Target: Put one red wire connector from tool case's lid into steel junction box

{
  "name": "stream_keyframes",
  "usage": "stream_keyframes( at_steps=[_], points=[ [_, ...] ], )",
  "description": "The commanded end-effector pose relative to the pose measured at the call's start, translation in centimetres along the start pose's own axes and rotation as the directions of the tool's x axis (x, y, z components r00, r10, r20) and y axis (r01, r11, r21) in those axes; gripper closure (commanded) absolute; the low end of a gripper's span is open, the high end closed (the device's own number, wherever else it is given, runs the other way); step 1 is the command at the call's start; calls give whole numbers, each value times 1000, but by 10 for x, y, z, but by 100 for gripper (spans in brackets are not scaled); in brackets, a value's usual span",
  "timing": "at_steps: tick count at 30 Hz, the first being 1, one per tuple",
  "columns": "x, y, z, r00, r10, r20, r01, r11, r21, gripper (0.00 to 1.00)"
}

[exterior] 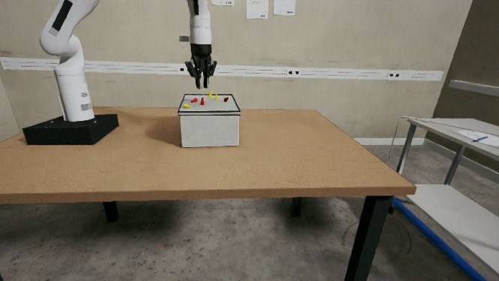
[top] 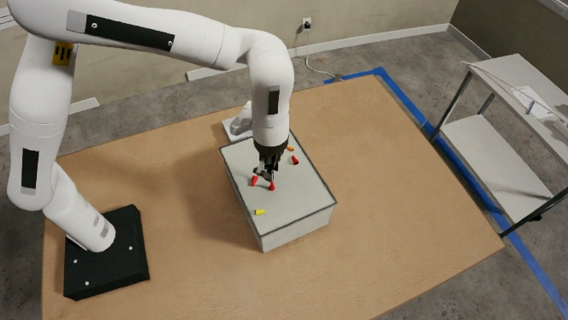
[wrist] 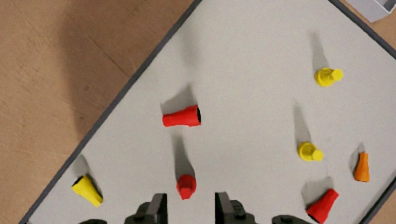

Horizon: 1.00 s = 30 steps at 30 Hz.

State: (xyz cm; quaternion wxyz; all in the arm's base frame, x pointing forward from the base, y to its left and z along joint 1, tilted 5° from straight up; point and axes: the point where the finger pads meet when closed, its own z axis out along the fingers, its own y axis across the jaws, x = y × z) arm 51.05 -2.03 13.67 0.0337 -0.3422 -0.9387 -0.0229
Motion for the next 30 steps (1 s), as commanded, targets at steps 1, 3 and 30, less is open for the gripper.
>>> stream_keyframes(
  at_steps=[1,3,30],
  points=[
    [-1,-3,2,1000,-2,-2,2,1000,0,63],
    [-1,-3,2,1000,-2,-2,2,1000,0,63],
    [-1,-4,43,1000,-1,-1,1,1000,0,63]
  ],
)
